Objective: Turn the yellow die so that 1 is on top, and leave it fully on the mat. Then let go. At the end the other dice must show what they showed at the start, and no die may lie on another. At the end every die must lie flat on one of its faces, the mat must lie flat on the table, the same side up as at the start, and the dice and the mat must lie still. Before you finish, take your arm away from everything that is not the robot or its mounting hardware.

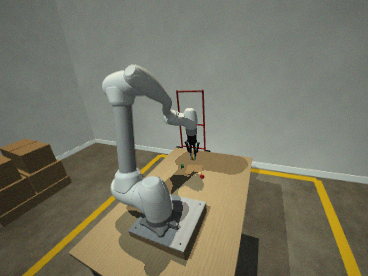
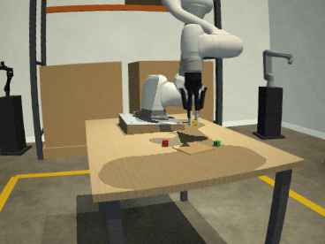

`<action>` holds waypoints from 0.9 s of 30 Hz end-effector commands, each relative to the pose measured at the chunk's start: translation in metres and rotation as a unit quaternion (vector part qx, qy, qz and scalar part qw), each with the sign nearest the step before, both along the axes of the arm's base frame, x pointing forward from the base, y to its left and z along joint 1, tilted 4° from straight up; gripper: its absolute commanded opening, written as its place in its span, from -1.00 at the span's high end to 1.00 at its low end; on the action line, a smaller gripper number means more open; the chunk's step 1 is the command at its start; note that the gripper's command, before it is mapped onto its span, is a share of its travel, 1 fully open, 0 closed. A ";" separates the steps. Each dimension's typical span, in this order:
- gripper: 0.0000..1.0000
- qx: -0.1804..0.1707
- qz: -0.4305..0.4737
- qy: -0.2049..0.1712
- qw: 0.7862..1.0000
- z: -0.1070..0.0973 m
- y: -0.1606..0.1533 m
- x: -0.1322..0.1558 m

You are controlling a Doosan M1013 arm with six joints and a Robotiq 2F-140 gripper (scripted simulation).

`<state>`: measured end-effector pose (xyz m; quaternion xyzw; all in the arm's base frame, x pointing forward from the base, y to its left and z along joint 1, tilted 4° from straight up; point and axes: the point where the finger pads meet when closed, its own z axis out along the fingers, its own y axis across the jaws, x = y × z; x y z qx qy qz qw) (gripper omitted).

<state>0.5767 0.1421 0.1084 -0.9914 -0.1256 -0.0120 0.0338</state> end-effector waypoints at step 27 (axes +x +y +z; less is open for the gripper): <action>0.75 0.000 0.000 0.000 1.000 -0.074 0.005 0.001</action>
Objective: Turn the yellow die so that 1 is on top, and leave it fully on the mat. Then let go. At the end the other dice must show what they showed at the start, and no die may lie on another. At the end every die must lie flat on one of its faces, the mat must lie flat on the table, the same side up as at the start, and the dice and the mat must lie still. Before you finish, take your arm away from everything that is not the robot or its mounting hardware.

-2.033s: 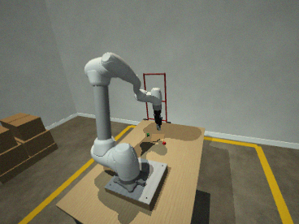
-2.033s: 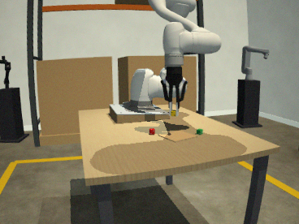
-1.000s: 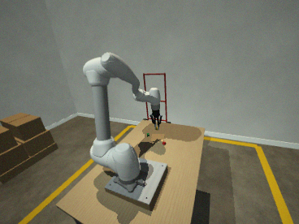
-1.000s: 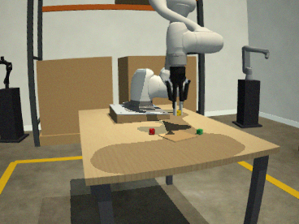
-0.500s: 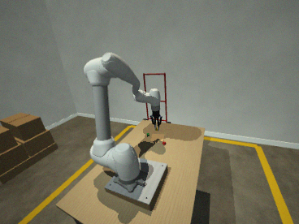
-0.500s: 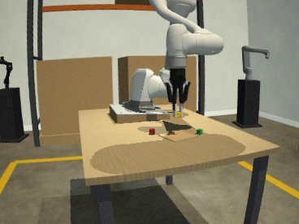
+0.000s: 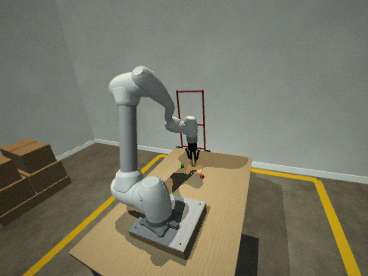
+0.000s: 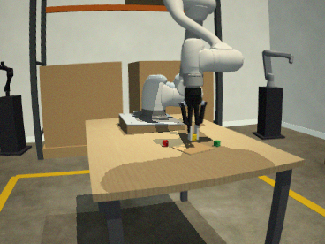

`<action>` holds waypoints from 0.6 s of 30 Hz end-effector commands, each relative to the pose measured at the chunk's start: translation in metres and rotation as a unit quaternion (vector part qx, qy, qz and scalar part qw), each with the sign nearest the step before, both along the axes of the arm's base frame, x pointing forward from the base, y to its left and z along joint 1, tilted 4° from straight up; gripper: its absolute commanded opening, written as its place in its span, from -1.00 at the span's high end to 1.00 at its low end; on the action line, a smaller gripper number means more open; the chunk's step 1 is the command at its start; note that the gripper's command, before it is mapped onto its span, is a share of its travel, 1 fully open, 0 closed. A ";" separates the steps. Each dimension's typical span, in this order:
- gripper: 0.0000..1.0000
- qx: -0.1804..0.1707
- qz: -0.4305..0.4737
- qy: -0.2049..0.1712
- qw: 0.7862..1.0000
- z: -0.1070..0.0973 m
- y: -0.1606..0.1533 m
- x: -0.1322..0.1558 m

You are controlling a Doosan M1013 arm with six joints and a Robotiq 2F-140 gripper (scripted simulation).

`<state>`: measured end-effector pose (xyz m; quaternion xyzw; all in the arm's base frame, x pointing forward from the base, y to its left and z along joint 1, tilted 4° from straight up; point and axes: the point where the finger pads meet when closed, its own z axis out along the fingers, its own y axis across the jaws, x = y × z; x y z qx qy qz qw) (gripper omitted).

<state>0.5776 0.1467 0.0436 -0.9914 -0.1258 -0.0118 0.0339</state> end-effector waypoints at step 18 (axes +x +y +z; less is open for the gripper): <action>0.75 0.000 0.000 0.000 1.000 -0.031 0.002 0.001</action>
